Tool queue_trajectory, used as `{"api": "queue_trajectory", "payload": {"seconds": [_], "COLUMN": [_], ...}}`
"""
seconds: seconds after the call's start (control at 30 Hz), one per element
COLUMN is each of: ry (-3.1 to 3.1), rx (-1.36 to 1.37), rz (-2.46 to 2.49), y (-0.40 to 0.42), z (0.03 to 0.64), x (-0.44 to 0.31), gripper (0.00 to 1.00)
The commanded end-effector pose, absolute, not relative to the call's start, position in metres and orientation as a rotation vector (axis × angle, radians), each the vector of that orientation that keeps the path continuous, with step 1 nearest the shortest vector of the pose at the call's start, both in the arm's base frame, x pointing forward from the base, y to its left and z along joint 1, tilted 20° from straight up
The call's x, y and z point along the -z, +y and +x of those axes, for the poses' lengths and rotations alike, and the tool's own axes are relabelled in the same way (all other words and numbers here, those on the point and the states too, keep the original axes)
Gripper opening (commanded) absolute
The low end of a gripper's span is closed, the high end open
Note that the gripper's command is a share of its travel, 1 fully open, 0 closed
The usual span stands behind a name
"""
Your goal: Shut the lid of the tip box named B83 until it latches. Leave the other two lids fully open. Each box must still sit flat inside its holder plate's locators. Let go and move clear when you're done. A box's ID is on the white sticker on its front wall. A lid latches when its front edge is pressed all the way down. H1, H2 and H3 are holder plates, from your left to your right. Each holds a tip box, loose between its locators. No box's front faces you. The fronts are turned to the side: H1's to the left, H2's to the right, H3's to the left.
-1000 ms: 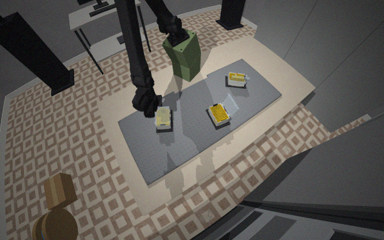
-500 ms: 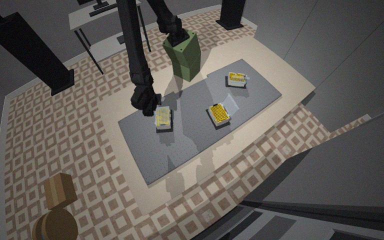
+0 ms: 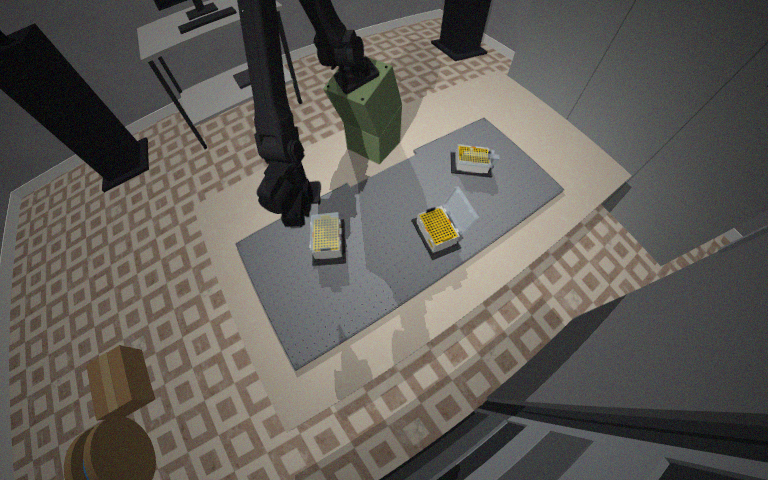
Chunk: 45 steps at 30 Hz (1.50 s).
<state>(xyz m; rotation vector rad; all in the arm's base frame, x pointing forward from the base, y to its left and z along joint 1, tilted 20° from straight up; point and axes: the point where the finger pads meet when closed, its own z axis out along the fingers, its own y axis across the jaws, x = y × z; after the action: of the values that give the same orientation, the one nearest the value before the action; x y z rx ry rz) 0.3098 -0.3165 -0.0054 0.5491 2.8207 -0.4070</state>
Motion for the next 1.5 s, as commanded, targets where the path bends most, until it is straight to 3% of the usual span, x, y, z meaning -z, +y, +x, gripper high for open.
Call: {"api": "queue_trajectory", "payload": {"seconds": [0.0,1.47], "ry": [2.823,2.847], "rx": [0.403,0.387], "rz": [0.556,0.558], "y": [-0.309,-0.305], "z": [0.307,0.303], "x": [-0.004,-0.004], "gripper": [0.00,0.00]}}
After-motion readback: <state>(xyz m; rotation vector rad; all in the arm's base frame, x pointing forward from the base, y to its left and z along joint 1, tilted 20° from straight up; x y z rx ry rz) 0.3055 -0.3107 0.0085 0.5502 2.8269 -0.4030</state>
